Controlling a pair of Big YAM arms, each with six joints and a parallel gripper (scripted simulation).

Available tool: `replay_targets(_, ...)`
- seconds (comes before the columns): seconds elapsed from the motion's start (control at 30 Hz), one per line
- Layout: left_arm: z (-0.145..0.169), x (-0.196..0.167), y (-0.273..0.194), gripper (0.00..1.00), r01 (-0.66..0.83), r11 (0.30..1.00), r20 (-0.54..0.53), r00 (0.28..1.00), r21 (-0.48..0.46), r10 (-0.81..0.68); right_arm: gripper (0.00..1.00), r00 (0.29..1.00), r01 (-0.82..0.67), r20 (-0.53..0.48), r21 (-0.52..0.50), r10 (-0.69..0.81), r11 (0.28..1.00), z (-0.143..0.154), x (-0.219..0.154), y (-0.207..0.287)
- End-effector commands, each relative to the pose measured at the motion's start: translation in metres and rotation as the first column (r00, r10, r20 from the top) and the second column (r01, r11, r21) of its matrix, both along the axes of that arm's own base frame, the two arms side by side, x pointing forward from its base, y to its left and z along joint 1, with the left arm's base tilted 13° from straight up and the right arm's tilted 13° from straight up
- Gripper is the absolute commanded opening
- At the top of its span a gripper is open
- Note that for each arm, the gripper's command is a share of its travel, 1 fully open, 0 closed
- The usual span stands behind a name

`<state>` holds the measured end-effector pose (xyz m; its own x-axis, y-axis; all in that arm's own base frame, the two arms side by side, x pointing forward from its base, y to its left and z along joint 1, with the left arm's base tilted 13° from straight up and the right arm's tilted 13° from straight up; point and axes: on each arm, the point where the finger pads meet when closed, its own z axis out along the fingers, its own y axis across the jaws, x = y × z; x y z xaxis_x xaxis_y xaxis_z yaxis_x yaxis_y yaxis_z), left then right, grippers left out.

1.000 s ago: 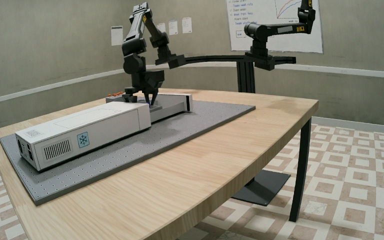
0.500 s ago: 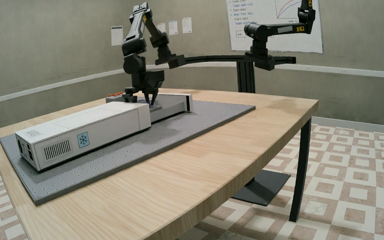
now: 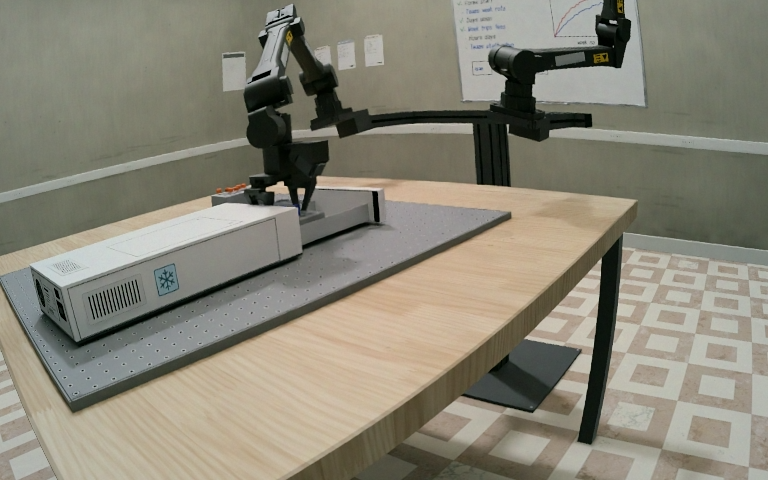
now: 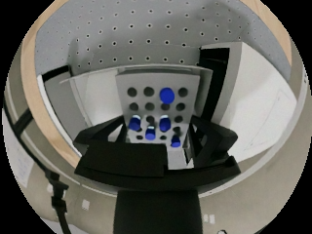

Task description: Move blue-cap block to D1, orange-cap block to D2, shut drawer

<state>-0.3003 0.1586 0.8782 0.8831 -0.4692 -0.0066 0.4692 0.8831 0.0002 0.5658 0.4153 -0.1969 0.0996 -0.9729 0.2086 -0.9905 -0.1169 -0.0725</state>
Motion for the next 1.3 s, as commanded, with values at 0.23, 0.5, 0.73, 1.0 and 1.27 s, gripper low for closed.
replay_targets(0.23,0.0077,0.0213,-0.0101,0.0,0.002,1.0,-0.03,1.0,0.018,-0.002,0.05,0.999,0.0,0.036,0.026,-0.001,1.0,-0.0026,0.0265,0.0048)
replay_targets(0.5,0.0077,0.0213,-0.0101,0.0,0.002,1.0,-0.03,1.0,0.018,-0.002,0.0,0.999,0.0,0.036,0.026,-0.001,1.0,-0.0026,0.0265,0.0048)
replay_targets(0.73,0.0077,0.0213,-0.0101,0.0,0.002,1.0,-0.03,1.0,0.018,-0.002,0.0,0.999,0.0,0.036,0.026,-0.001,1.0,-0.0026,0.0265,0.0048)
replay_targets(1.0,0.0077,0.0213,-0.0101,0.0,0.002,1.0,-0.03,1.0,0.018,-0.002,0.0,0.999,0.0,0.036,0.026,-0.001,1.0,-0.0026,0.0265,0.0048)
replay_targets(1.27,0.0077,0.0213,-0.0101,0.0,0.002,1.0,-0.03,1.0,0.018,-0.002,0.0,0.999,0.0,0.036,0.026,-0.001,1.0,-0.0026,0.0265,0.0048)
